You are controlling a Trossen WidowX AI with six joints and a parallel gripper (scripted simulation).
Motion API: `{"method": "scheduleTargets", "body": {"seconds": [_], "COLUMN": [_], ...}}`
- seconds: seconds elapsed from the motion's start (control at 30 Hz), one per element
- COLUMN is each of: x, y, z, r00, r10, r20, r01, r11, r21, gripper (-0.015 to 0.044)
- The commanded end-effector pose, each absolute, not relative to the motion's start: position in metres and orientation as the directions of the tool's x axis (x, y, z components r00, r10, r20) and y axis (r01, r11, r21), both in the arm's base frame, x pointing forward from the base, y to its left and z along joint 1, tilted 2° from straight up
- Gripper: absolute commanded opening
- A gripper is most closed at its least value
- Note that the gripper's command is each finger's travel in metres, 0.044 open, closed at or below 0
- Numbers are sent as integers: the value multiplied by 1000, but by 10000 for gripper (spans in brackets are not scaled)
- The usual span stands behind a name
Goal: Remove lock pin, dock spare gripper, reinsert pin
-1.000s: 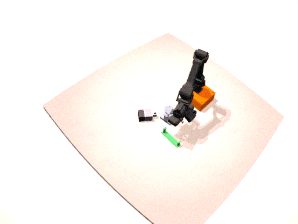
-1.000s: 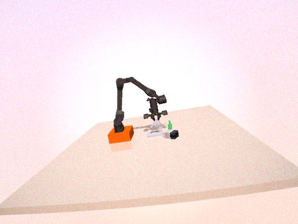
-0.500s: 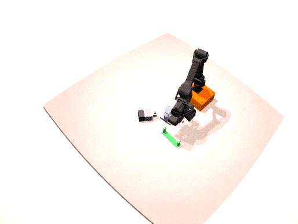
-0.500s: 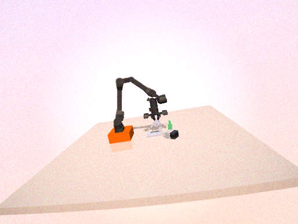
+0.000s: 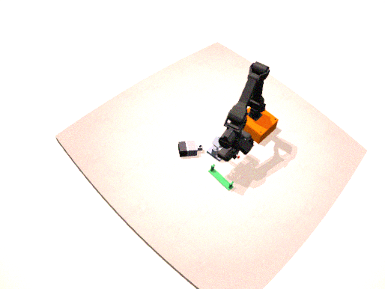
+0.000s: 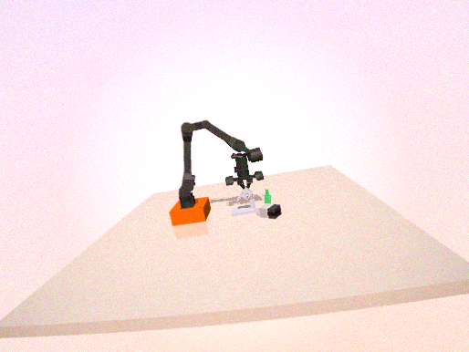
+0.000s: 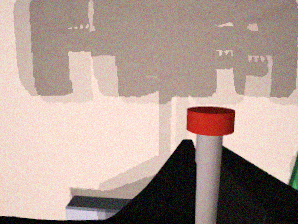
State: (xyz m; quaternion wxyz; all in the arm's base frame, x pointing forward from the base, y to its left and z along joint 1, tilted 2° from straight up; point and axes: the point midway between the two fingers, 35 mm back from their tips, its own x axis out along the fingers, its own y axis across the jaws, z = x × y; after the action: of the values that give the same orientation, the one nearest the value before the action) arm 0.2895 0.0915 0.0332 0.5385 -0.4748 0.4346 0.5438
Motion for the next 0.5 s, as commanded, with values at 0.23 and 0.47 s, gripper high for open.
{"method": "scheduleTargets", "body": {"seconds": [0.23,0.47], "x": [290,289], "y": [100,105], "z": [37,37], "r00": [30,31], "r10": [182,181], "r20": [-983,-983], "r01": [-998,-998], "r11": [-41,-41], "r21": [-38,-39], "gripper": [0,0]}}
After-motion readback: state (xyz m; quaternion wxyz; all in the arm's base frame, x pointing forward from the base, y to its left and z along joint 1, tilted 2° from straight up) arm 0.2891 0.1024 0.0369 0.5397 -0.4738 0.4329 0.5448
